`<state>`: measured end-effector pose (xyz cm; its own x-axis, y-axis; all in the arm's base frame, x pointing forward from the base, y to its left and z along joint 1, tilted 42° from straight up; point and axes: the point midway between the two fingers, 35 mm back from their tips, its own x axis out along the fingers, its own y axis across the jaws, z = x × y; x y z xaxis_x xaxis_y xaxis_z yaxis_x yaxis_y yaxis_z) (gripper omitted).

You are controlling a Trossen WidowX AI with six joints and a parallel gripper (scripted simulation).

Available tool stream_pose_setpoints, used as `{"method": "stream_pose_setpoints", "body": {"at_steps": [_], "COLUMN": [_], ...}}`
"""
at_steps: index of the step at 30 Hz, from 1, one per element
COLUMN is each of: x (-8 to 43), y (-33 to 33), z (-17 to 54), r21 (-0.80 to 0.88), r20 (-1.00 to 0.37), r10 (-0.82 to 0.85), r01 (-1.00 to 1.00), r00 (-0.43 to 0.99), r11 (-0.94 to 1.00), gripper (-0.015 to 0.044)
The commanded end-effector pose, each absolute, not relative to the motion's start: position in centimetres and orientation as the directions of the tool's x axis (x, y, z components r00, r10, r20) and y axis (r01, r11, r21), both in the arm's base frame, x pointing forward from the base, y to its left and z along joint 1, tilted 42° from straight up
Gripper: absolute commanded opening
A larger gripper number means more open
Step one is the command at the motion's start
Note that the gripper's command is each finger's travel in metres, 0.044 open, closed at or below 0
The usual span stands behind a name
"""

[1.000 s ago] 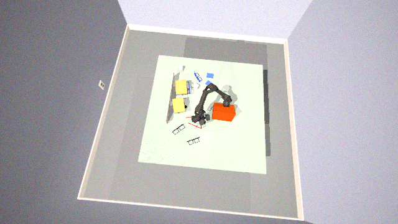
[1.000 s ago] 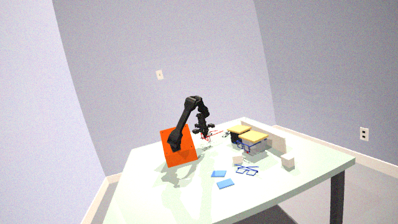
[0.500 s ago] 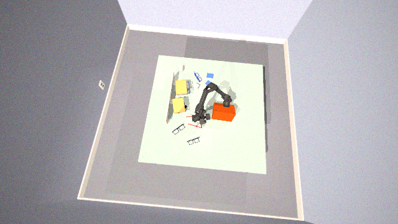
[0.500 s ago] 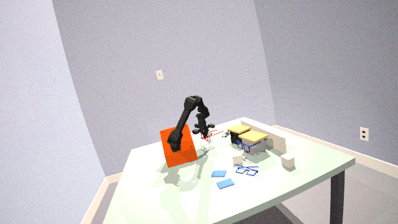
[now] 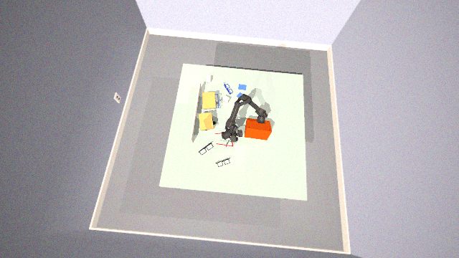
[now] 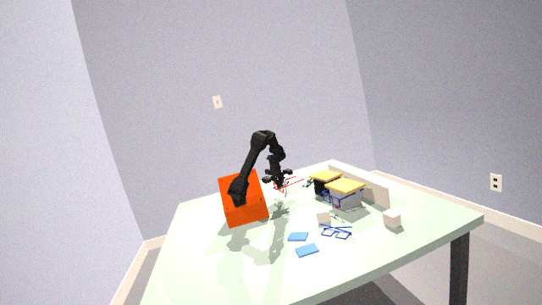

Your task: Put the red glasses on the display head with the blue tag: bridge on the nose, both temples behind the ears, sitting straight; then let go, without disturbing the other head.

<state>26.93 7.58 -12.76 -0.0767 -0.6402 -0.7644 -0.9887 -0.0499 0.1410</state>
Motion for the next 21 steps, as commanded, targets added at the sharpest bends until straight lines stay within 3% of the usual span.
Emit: {"method": "stream_pose_setpoints", "body": {"at_steps": [1, 21], "x": [26.6, 26.5], "y": [7.1, 6.1], "z": [-12.5, -11.6], "r21": [0.148, 0.149], "r20": [-0.758, -0.758], "r10": [-0.647, -0.648], "r01": [-0.987, -0.987], "r00": [-0.079, -0.079], "r11": [-0.054, -0.054], "gripper": [0.0000, 0.0000]}}
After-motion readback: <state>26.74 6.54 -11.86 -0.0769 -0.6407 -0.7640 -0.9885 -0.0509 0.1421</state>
